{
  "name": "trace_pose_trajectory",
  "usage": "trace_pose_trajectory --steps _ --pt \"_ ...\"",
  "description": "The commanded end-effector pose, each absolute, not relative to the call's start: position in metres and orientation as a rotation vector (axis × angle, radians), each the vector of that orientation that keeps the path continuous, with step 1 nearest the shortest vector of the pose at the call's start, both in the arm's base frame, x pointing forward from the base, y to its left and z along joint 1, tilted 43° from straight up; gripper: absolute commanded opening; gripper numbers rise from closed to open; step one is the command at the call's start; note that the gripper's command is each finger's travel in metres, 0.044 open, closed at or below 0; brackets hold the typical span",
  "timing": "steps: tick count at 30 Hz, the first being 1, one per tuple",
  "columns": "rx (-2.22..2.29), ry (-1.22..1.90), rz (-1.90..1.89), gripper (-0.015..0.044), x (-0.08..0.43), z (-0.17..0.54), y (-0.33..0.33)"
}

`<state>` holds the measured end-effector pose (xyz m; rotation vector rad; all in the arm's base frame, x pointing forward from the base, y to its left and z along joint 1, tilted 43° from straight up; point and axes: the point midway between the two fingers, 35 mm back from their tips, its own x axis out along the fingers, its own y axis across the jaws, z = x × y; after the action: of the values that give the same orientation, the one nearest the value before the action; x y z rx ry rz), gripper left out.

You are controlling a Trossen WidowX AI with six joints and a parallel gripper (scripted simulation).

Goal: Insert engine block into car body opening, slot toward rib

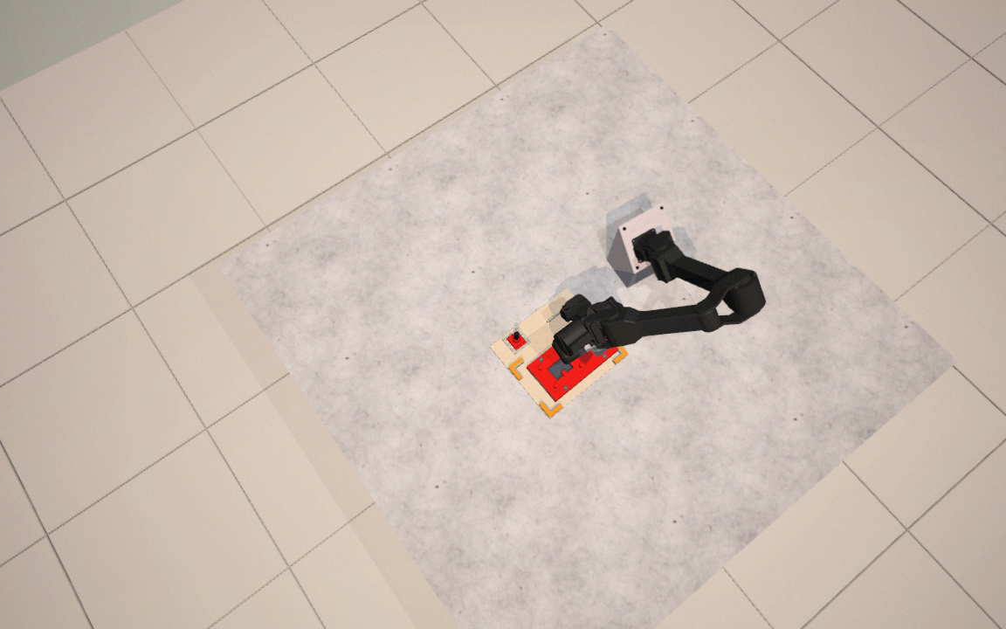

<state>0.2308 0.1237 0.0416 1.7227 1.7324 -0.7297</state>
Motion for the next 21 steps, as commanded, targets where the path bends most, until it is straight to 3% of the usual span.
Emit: trace_pose_trajectory --steps 1,2,21 --pt "1.721 1.729 -0.724 0.0026 0.233 0.047 0.118" --pt "1.72 1.727 -0.726 0.0 0.234 0.049 0.116" --pt "1.712 1.719 -0.737 0.0 0.235 0.088 0.074"
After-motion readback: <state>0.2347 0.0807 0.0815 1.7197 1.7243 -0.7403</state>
